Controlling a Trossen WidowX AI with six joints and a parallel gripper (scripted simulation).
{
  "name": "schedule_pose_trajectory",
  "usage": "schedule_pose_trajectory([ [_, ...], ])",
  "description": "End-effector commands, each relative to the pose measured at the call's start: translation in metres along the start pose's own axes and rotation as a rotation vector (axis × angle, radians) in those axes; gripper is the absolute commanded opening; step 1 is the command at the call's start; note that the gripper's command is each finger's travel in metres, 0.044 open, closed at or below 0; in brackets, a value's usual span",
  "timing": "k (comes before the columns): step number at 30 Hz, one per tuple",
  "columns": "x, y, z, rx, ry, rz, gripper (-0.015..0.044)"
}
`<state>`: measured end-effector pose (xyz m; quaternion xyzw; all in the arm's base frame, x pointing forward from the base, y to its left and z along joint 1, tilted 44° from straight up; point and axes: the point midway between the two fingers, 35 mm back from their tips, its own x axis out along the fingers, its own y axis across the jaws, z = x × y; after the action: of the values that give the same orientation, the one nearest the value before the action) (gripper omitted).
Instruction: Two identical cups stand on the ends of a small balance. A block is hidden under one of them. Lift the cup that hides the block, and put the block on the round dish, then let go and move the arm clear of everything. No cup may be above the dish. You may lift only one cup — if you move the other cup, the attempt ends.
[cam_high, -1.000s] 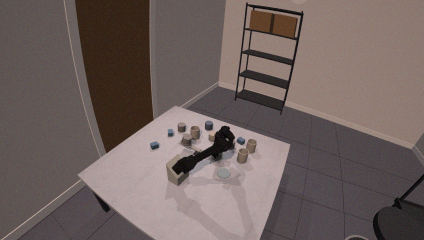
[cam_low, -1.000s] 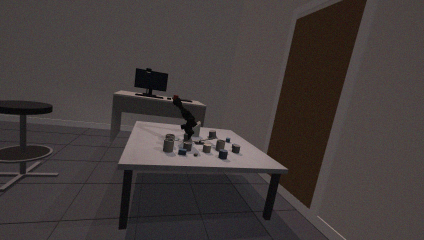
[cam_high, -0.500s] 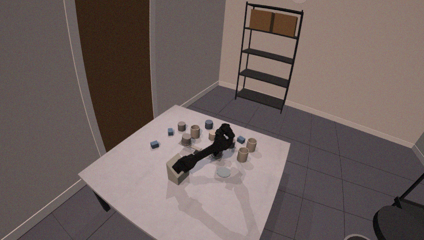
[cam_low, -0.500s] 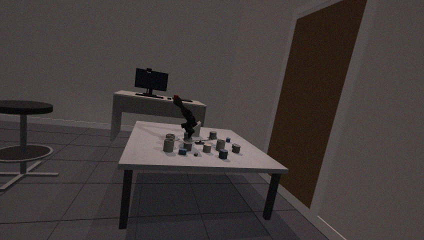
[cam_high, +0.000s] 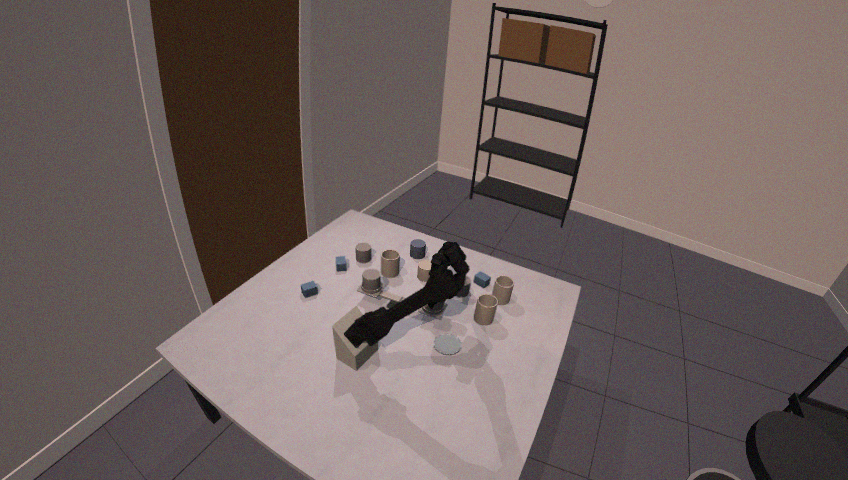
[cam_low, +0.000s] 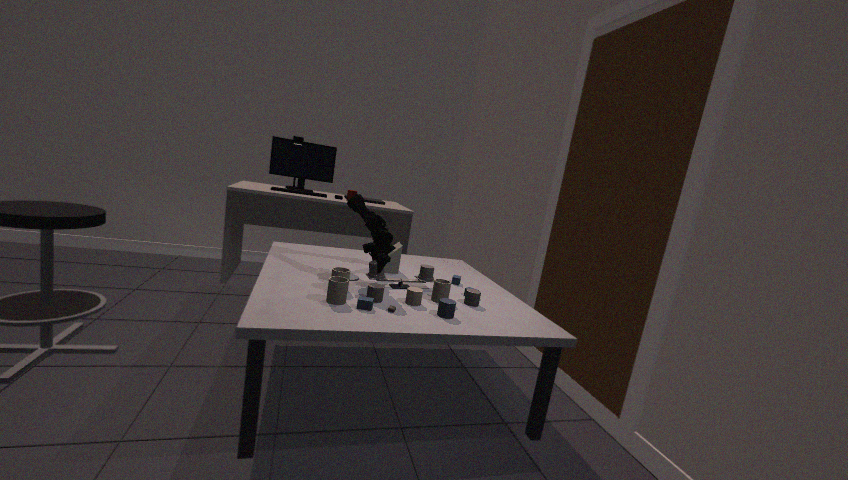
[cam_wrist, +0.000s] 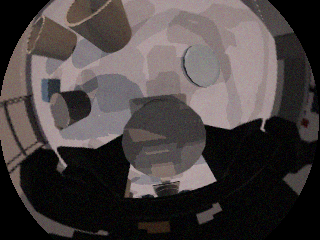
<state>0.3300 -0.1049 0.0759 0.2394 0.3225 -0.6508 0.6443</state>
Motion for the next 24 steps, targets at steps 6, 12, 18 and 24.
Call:
schedule_pose_trajectory([
  [6,-0.015,0.005,0.000,0.008,0.001,0.013,0.0000],
  [12,-0.023,0.005,-0.001,0.008,0.002,0.013,0.0000],
  [18,-0.030,0.005,-0.001,0.008,0.003,0.013,0.0000],
  [24,-0.038,0.005,-0.001,0.008,0.003,0.013,0.0000],
])
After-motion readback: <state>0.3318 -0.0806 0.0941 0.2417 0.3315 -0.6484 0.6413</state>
